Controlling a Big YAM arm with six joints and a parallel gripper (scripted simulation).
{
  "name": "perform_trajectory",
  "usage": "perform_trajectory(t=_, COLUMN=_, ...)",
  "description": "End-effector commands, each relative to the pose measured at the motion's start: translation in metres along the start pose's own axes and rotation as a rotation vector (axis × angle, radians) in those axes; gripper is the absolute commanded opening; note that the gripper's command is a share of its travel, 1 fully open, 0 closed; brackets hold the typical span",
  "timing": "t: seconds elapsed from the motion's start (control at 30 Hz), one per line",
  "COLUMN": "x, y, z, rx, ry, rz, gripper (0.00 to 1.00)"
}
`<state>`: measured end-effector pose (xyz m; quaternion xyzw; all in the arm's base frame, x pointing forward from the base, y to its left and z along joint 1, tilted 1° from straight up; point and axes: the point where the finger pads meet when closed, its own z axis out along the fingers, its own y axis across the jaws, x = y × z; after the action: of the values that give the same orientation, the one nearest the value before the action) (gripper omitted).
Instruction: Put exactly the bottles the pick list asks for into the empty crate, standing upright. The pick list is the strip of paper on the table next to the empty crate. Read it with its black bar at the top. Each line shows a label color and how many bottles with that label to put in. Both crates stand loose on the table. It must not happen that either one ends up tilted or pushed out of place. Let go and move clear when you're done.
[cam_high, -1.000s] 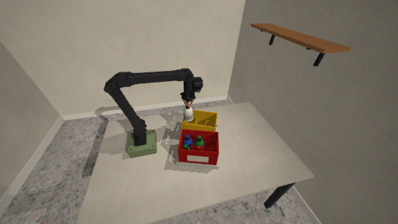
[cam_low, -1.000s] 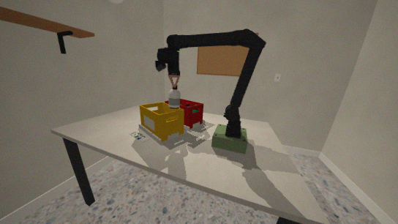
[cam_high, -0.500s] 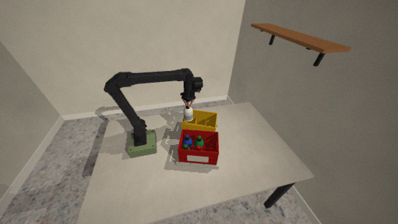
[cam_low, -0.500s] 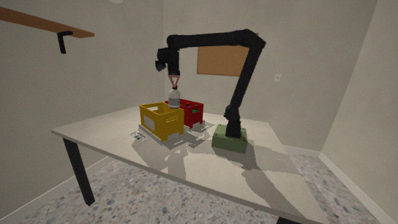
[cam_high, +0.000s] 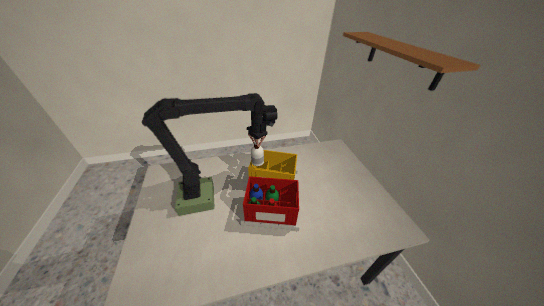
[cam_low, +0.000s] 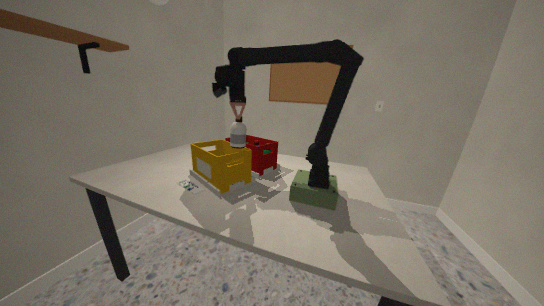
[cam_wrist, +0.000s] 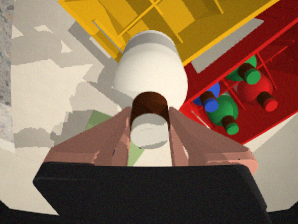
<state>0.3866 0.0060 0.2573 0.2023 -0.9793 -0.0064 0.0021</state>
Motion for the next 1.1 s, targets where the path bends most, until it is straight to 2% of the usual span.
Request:
perform_trajectory(t=0.0, x=-0.0148, y=-0.0103, z=-0.0354, rx=0.040, ry=-0.093, rz=-0.002, gripper=0.00)
perform_trajectory(t=1.07, x=-0.0148, y=-0.0090, z=-0.0356, rx=0.034, ry=-0.081, rz=-0.003, gripper=0.00)
